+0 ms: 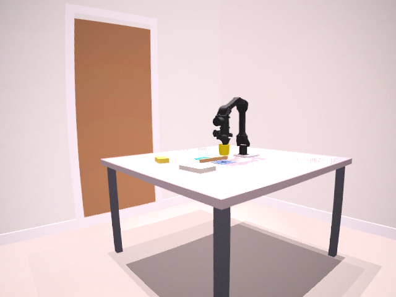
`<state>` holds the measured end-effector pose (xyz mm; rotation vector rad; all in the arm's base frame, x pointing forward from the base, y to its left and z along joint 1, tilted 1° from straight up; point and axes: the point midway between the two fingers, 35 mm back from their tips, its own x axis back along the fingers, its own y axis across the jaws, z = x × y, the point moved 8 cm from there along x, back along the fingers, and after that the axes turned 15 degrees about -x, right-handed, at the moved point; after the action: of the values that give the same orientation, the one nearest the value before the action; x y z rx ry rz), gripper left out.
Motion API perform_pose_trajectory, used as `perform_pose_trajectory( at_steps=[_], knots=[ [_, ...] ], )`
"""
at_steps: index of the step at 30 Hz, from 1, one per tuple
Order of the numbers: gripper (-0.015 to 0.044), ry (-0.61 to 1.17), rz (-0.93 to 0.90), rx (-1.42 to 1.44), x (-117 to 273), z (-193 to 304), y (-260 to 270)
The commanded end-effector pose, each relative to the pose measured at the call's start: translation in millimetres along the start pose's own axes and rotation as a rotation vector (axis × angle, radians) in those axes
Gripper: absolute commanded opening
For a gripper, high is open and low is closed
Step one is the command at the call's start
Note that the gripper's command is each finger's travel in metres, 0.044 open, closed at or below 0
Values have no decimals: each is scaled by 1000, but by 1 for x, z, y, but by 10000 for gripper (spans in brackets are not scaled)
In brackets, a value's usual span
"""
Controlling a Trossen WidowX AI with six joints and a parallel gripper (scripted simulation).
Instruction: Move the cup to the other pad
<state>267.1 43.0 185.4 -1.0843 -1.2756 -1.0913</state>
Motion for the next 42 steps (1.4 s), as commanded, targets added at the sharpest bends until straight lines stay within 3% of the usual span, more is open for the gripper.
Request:
perform_pose_trajectory(
  at_steps=[1,42],
  knots=[
    [0,0,1,0,0,0,0],
    [0,-2,-9,3,0,-59,-15]
  ],
)
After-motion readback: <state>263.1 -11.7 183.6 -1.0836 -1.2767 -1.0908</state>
